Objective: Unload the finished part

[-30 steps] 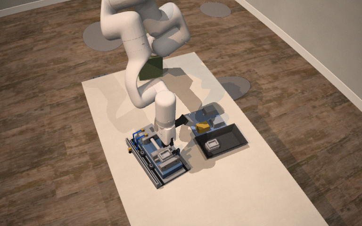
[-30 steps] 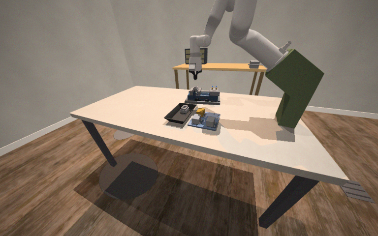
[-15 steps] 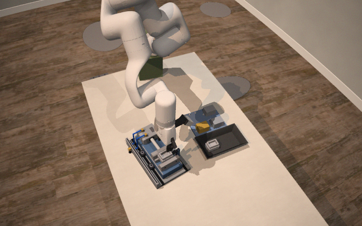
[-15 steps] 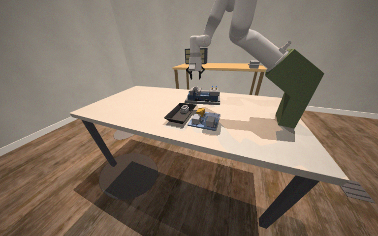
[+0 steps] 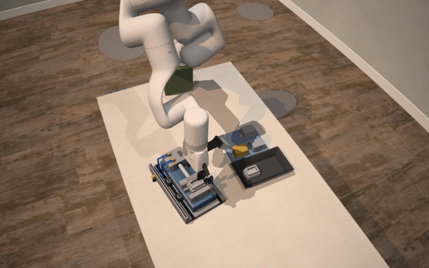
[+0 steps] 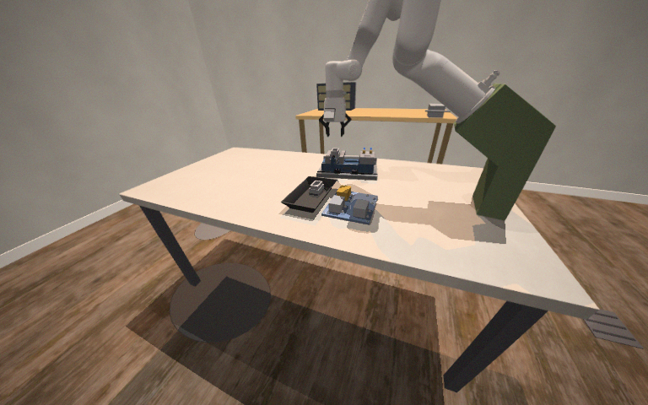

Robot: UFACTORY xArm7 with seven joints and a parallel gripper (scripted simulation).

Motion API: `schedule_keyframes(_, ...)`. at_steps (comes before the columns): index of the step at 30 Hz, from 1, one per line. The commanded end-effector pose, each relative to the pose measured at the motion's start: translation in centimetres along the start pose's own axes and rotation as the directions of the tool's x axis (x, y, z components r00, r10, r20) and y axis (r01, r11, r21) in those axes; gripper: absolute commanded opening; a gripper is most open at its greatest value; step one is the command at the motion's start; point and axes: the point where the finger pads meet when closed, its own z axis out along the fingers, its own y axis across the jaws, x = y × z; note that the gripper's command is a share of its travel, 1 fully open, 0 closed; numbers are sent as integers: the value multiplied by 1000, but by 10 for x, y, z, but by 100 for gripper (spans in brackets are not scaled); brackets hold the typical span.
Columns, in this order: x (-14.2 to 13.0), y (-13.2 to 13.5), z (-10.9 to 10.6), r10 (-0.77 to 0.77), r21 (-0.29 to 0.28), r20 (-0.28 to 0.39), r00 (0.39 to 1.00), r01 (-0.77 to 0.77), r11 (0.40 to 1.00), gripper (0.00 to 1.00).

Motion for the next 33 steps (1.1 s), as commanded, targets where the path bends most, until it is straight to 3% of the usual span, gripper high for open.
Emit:
schedule_keyframes(1,-1,1,-1,0,-2,1,1000,0,1000,69)
schedule_keyframes(20,-1,1,5,0,-2,2,1000,0,1000,69)
schedule_keyframes(33,-1,1,27,0,-2,2,1000,0,1000,69)
